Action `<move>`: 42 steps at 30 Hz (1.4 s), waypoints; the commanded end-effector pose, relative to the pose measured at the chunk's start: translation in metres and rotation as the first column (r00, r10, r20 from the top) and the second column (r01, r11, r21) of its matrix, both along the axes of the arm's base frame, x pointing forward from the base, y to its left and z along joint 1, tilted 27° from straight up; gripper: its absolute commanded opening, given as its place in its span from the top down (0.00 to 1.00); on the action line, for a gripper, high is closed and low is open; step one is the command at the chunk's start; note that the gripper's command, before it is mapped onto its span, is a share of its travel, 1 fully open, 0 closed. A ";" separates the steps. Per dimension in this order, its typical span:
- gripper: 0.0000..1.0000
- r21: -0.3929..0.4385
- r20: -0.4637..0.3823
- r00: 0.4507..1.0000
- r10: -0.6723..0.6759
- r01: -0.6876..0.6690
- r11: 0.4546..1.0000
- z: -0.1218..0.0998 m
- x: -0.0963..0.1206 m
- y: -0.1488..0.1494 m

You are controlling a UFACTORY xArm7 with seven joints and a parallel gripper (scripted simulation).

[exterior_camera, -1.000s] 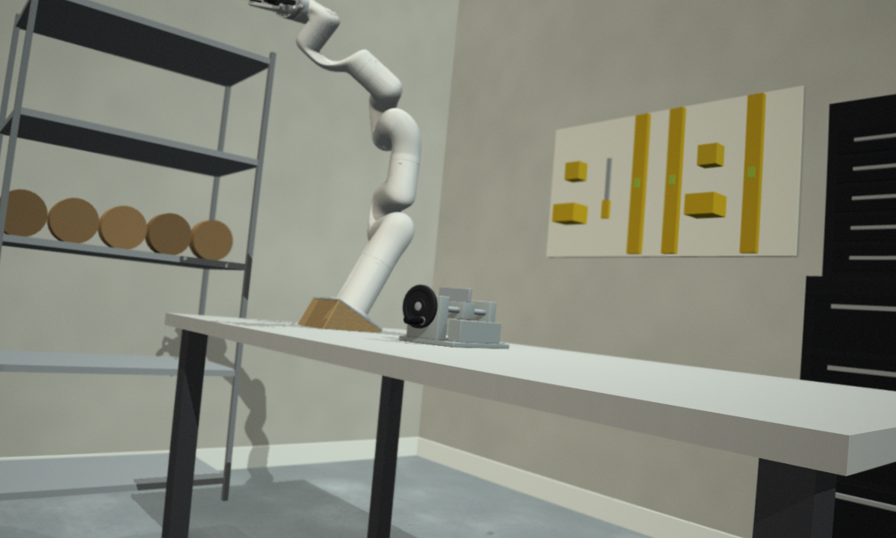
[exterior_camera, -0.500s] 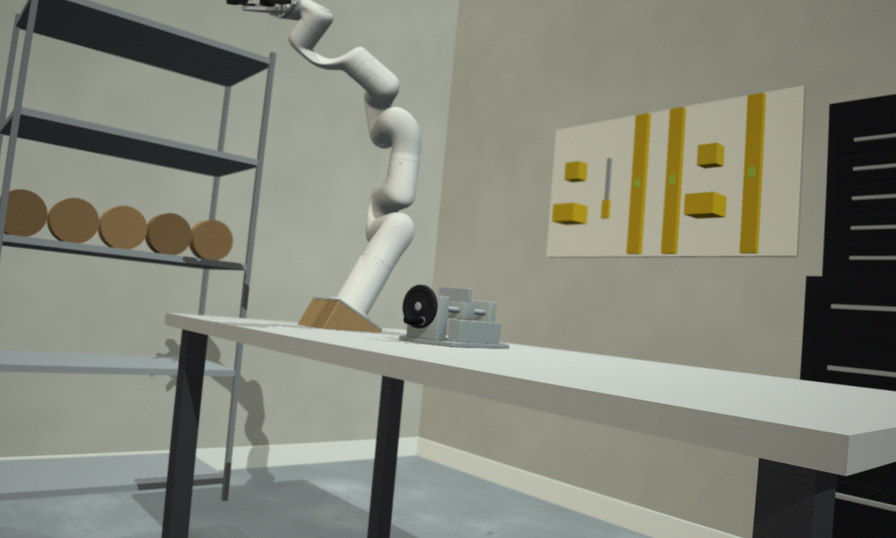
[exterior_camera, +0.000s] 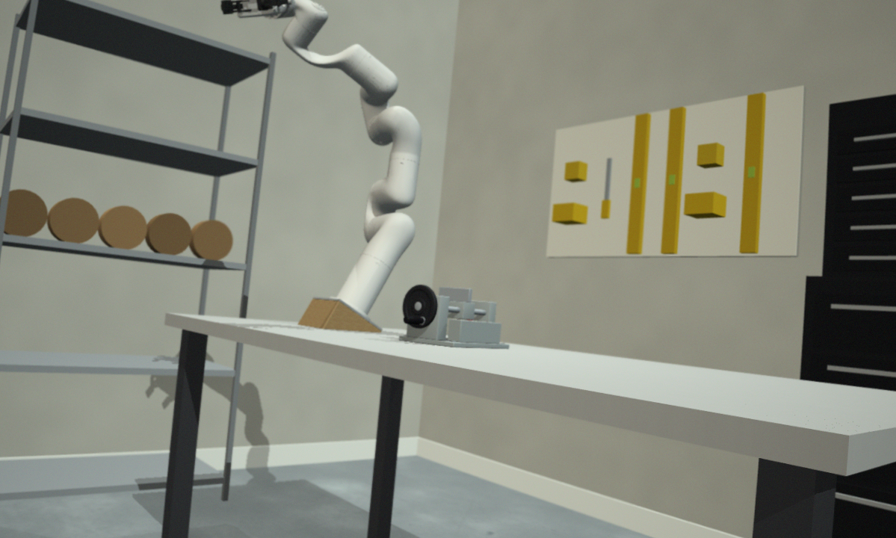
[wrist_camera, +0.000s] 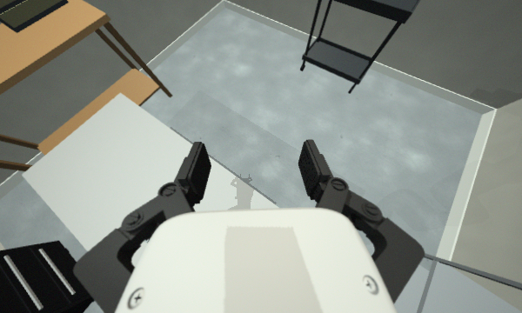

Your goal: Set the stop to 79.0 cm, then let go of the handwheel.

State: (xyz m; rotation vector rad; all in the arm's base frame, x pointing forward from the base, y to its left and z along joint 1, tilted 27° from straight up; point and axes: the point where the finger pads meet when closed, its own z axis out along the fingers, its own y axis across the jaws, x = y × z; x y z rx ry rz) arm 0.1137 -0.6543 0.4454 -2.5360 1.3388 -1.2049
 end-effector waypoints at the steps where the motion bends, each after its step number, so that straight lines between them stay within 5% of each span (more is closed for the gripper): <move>1: 0.00 0.002 0.002 1.000 -0.001 0.001 1.000 0.000 0.002 0.000; 3: 0.00 0.002 0.002 1.000 -0.001 0.001 1.000 0.000 0.002 0.000; 5: 0.00 0.175 -0.003 1.000 -0.007 0.007 0.985 -0.046 0.054 0.016; 20: 0.00 0.175 -0.003 1.000 -0.007 0.007 0.985 -0.051 0.059 0.016; 22: 0.00 0.337 -0.035 0.999 -0.007 0.018 0.941 -0.094 0.109 0.041; 37: 0.00 0.337 -0.035 0.999 -0.007 0.018 0.941 -0.100 0.117 0.044; 38: 0.00 0.410 -0.059 0.998 -0.003 0.027 0.912 -0.124 0.145 0.062; 42: 0.00 0.410 -0.059 0.998 -0.003 0.027 0.912 -0.124 0.145 0.062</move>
